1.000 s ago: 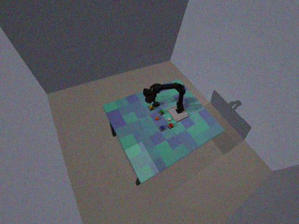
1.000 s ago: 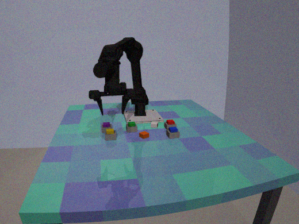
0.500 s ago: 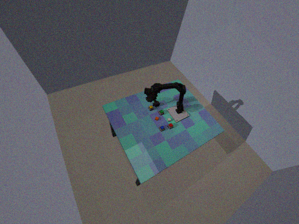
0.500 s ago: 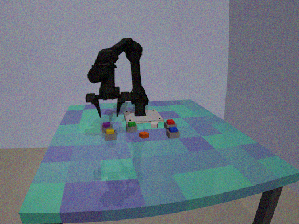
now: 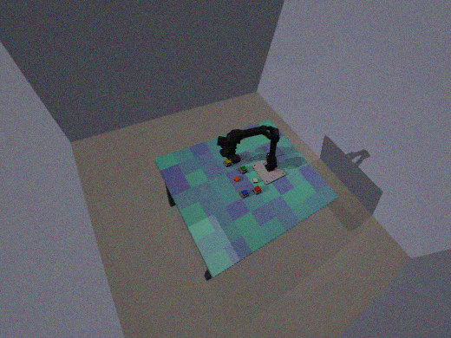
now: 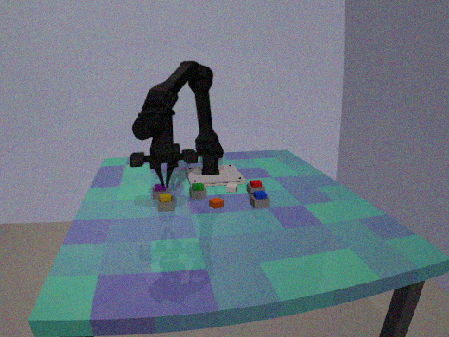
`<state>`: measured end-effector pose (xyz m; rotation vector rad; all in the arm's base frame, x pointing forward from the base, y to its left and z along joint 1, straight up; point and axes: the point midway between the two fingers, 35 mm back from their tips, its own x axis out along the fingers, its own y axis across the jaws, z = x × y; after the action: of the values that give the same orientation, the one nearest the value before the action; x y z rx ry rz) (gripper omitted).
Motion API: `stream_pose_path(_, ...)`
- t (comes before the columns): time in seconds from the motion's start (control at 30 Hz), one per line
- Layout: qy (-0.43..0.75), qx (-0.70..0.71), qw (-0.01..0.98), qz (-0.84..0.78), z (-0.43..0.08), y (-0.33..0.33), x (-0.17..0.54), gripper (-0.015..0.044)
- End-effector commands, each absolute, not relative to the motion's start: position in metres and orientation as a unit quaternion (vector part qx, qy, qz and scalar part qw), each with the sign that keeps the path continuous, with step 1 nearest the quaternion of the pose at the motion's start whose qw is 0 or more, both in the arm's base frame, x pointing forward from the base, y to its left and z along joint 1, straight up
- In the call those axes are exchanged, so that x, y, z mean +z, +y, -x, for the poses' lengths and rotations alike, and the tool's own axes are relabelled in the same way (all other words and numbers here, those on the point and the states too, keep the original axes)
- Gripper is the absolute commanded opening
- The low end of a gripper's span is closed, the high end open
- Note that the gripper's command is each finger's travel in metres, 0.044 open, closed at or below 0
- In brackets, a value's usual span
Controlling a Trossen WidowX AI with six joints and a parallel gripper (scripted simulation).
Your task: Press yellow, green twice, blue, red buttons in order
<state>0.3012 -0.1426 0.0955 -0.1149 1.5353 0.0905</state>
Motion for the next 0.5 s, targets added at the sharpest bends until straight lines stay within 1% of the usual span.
stream_pose_path(0.0,0.695,0.037,0.717,0.052,-0.301,-0.144,0.095,0.0020)
stream_pose_path(0.47,0.695,0.037,0.717,0.052,-0.302,-0.144,0.079,0.0020)
